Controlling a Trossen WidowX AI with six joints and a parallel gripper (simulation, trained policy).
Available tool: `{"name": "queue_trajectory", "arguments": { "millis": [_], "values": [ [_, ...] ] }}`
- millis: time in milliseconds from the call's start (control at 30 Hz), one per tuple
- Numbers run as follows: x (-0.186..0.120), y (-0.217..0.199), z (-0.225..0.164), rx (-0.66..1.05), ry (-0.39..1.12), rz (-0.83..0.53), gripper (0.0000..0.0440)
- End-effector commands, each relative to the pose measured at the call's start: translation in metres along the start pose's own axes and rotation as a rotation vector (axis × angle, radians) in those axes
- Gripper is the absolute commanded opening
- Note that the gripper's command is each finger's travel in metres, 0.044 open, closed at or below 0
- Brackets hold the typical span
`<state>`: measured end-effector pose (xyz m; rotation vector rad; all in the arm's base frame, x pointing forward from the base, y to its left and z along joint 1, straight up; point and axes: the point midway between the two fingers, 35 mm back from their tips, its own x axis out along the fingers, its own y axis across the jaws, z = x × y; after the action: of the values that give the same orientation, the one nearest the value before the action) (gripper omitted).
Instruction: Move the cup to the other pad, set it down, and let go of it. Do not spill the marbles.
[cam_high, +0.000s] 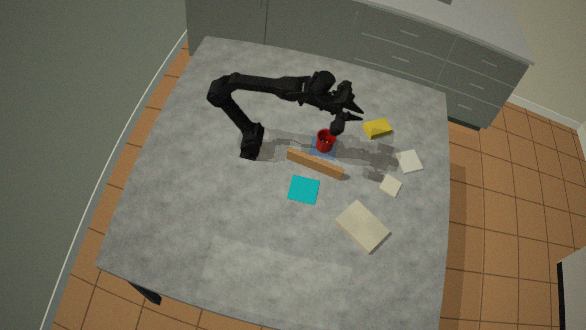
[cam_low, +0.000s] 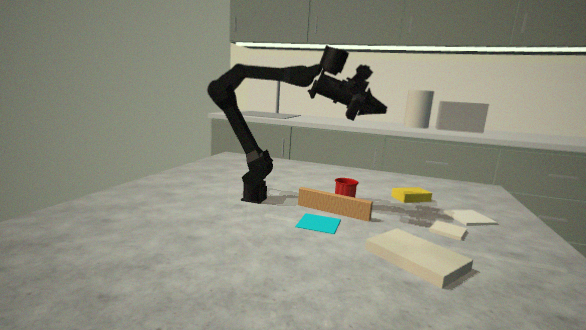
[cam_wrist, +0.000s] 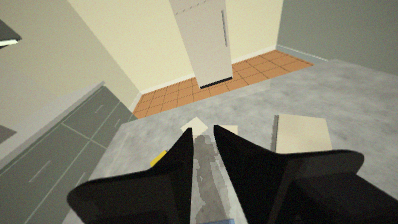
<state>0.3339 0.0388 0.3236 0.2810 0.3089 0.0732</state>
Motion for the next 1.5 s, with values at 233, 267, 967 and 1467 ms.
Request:
{"name": "queue_trajectory", "arguments": {
  "millis": [233, 267, 967, 1467],
  "values": [
    [0.008, 0.013, -0.009, 0.117, 0.138, -0.004, 0.0109],
    [0.008, 0.014, -0.010, 0.129, 0.152, -0.006, 0.0110],
    [0.013, 0.036, -0.038, 0.372, 0.441, -0.103, 0.0118],
    [0.011, 0.041, -0.067, 0.486, 0.640, -0.251, 0.0112]
  ]
}}
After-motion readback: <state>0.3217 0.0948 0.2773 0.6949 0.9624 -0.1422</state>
